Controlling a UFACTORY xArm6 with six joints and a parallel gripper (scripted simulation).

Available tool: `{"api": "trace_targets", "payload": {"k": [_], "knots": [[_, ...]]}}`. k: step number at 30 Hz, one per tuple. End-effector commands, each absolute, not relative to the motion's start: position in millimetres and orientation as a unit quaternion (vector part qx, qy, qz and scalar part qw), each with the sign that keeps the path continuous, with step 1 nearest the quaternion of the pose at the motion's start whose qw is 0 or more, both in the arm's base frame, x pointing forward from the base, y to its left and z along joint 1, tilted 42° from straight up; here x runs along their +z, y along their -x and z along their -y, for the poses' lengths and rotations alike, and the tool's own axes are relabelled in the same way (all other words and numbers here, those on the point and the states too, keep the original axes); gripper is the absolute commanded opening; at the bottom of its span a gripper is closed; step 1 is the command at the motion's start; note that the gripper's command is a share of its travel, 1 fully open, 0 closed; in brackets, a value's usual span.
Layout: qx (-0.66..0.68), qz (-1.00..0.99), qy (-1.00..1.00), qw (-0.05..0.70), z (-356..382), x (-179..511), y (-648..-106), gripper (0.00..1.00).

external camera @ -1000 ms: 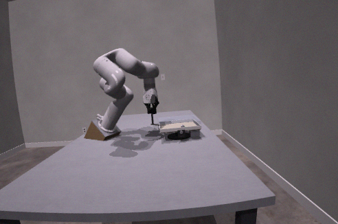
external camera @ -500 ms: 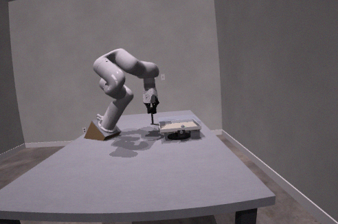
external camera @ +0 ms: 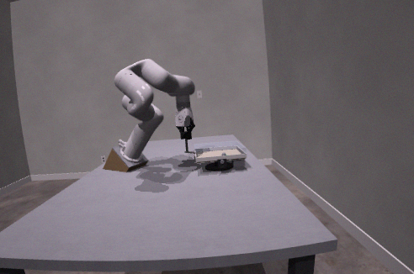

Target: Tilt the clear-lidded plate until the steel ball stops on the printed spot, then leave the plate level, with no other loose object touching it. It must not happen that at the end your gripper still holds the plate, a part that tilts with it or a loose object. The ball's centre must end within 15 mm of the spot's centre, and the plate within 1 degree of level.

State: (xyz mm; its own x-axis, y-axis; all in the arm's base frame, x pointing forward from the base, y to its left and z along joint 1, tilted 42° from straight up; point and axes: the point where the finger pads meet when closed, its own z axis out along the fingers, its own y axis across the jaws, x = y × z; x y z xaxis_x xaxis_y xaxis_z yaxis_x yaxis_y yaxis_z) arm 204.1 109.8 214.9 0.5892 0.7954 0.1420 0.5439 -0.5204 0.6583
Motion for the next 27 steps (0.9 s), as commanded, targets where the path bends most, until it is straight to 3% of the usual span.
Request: {"api": "trace_targets", "payload": {"k": [1, 27], "knots": [[0.221, -0.397, -0.844, 0.284, -111.8, 215.9, -204.1, 0.0], [0.221, -0.397, -0.844, 0.284, -109.6, 216.4, -202.1, 0.0]]}}
